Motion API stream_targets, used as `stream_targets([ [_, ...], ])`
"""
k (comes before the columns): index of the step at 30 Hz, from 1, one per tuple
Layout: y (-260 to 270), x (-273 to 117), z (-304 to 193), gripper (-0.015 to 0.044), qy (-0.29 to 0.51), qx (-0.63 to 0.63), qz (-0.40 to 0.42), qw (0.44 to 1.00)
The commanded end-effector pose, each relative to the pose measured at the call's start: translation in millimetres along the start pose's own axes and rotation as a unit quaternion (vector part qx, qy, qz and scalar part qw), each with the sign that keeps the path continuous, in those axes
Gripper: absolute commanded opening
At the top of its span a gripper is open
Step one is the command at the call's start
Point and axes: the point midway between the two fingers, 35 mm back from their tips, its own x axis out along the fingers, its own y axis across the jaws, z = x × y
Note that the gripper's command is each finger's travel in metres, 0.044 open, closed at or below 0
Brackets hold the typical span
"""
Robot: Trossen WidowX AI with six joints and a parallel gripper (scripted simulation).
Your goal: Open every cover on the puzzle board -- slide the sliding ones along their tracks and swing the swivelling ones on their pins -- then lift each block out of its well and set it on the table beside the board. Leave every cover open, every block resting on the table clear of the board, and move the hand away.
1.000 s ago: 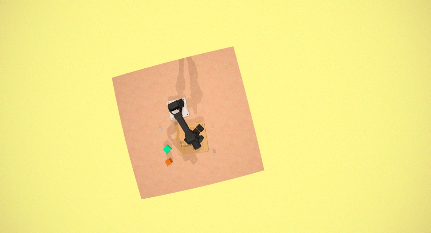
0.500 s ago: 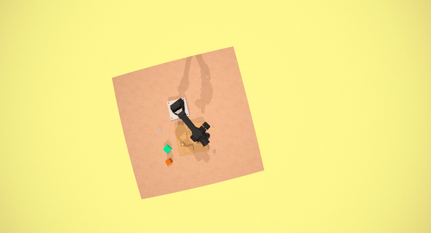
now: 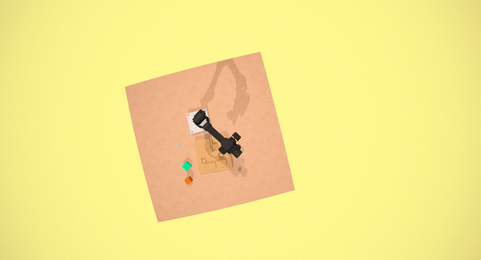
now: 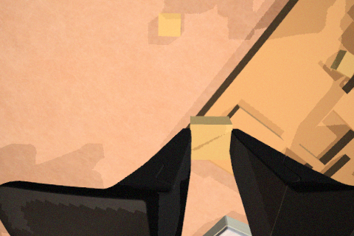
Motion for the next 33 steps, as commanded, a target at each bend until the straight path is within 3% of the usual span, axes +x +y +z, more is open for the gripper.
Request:
stream_targets([
  [1, 15, 0, 4, 0.0080, -0.001, 0.001, -0.001, 1.000],
  [14, 62, 0, 6, 0.0080, -0.001, 0.001, 0.003, 1.000],
  [33, 64, 27, 10, 0.0080, -0.001, 0.001, 0.003, 1.000],
])
